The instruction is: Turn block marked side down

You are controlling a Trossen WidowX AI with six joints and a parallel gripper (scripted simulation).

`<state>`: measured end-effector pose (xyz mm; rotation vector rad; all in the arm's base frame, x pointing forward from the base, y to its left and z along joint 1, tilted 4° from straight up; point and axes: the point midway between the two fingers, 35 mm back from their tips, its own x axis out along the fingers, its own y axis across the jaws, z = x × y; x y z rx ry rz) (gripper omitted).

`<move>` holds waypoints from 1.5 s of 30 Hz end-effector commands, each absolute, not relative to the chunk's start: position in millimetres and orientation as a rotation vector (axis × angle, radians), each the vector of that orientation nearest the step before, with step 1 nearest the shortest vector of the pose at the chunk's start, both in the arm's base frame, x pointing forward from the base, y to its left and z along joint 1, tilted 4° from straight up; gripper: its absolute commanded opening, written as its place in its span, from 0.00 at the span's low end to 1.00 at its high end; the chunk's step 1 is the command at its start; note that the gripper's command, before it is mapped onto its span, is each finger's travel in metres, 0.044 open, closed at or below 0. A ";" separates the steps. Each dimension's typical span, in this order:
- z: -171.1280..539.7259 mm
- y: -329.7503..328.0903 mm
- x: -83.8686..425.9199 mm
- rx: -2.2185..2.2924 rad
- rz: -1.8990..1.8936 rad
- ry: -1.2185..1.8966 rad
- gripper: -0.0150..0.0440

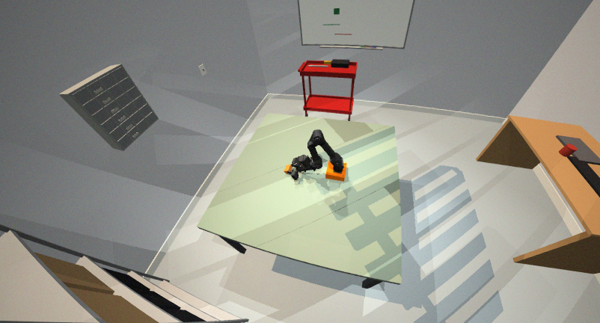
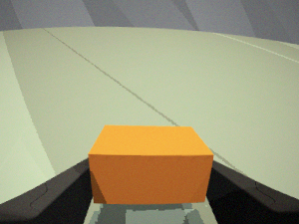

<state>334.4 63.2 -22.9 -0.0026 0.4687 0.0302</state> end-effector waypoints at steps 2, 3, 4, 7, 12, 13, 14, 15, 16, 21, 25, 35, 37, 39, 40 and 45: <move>-21.9 62.6 334.8 -0.008 0.027 0.463 0.39; -21.9 62.6 334.8 -0.008 0.027 0.463 0.43; -21.9 62.6 334.8 -0.008 0.027 0.463 0.48; -21.9 62.6 334.8 -0.008 0.027 0.463 0.61; -21.9 62.6 334.8 -0.008 0.027 0.463 0.83; -21.9 62.6 334.8 -0.008 0.027 0.463 0.88; -21.9 62.6 334.8 -0.008 0.027 0.463 0.92; -21.9 62.6 334.8 -0.008 0.027 0.463 0.97; -21.9 62.6 334.8 -0.008 0.027 0.463 1.00; -21.9 62.6 334.8 -0.008 0.027 0.463 1.00; -21.9 62.6 334.8 -0.008 0.027 0.463 1.00; -21.9 62.6 334.8 -0.008 0.027 0.463 1.00; -21.9 62.6 334.8 -0.008 0.027 0.463 1.00; -21.9 62.6 334.8 -0.008 0.027 0.463 1.00; -21.9 62.6 334.8 -0.008 0.027 0.463 1.00; -21.9 62.6 334.8 -0.008 0.027 0.463 1.00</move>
